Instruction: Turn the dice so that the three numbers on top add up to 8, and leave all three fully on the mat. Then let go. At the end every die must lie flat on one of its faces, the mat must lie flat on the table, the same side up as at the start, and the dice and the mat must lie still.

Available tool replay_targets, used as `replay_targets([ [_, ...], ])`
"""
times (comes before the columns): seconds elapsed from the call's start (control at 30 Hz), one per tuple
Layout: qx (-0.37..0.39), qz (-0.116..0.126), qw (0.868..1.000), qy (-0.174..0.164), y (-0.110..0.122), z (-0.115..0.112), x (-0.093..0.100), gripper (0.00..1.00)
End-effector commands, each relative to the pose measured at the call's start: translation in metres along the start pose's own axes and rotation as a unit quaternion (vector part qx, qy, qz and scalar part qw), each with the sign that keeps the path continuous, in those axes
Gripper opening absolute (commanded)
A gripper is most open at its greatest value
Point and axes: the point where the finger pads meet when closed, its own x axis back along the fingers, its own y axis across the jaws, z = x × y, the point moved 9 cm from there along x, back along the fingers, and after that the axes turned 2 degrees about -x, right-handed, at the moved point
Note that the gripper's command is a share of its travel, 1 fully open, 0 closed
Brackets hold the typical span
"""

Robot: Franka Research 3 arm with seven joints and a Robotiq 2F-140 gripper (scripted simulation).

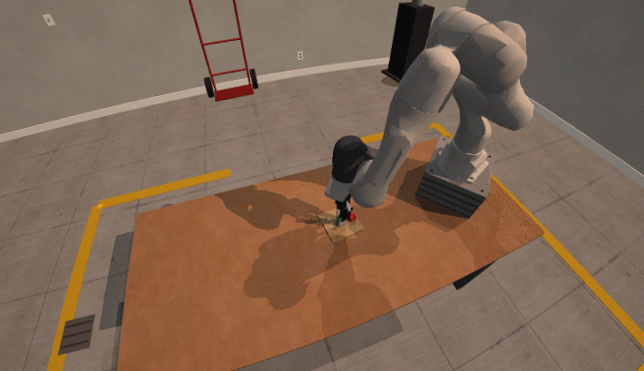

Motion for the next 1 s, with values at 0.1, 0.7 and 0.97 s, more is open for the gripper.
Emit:
replay_targets([
  [0.1, 0.003, 0.000, 1.000, 0.001, 0.0002, 0.0008, 0.0001, 0.13],
  [0.7, 0.003, 0.000, 1.000, 0.001, 0.0002, 0.0008, -0.0028, 0.13],
  [0.97, 0.003, 0.000, 1.000, 0.001, 0.0002, 0.0008, -0.0029, 0.13],
])
